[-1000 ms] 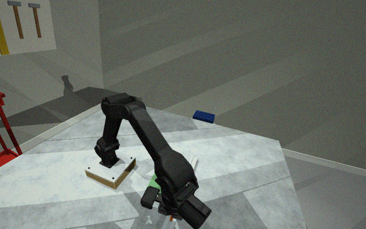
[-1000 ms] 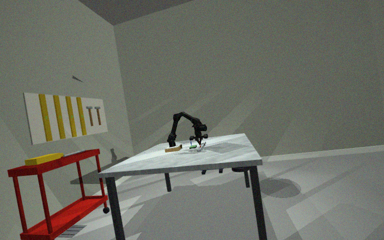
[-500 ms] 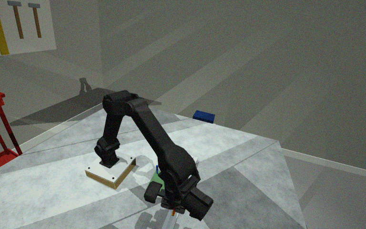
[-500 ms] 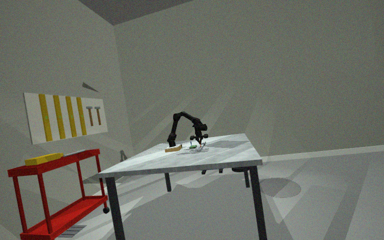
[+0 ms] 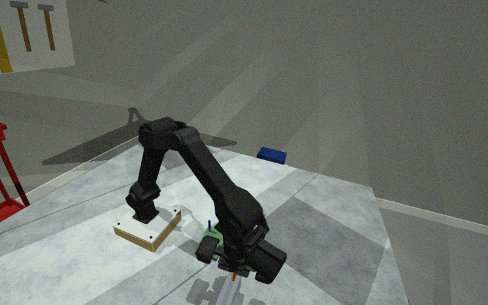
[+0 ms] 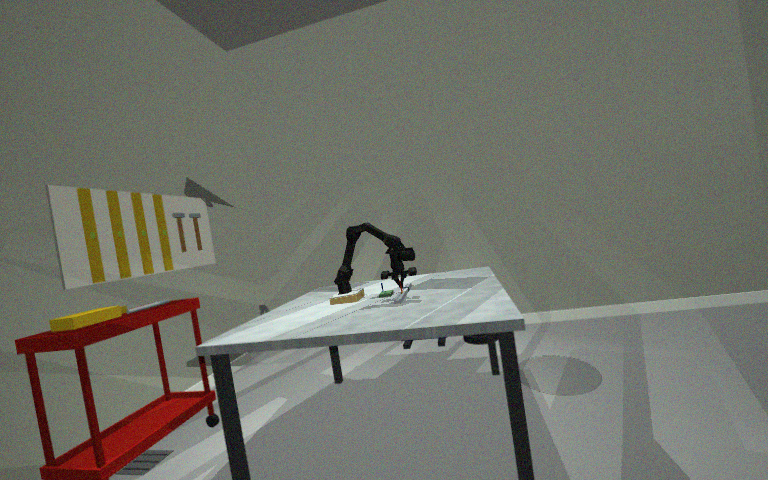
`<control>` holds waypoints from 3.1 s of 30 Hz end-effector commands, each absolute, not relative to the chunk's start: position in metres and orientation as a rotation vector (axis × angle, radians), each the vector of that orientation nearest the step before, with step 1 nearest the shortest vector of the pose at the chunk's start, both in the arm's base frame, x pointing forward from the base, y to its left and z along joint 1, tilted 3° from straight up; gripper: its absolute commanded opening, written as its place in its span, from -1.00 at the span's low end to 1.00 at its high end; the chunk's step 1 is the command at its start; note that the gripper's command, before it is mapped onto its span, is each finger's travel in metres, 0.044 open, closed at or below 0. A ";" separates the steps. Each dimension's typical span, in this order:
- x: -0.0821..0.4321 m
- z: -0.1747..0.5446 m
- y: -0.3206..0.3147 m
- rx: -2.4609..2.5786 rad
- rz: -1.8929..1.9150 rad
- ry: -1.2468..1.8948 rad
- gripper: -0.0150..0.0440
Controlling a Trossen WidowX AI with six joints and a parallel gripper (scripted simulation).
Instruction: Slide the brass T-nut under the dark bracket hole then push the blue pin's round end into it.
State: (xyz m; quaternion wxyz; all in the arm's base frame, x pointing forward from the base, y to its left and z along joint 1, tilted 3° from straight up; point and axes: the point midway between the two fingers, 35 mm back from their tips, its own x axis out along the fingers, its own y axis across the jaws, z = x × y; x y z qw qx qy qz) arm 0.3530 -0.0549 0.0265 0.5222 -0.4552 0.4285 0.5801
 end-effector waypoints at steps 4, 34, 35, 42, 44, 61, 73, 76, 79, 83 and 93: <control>0.350 0.027 -0.043 -1.082 1.389 1.024 -1.00; 0.347 0.026 -0.002 -1.080 1.391 1.021 -1.00; 0.347 0.026 0.000 -1.079 1.391 1.021 -1.00; 0.346 0.026 0.010 -1.079 1.391 1.020 -1.00; 0.346 0.026 0.013 -1.079 1.392 1.020 -1.00; 0.345 0.026 0.027 -1.078 1.392 1.019 -1.00; 0.345 0.026 0.031 -1.077 1.392 1.018 -1.00; 0.345 0.026 0.031 -1.077 1.392 1.018 -1.00; 0.345 0.026 0.031 -1.077 1.392 1.018 -1.00; 0.345 0.026 0.031 -1.077 1.392 1.018 -1.00; 0.345 0.026 0.031 -1.077 1.392 1.018 -1.00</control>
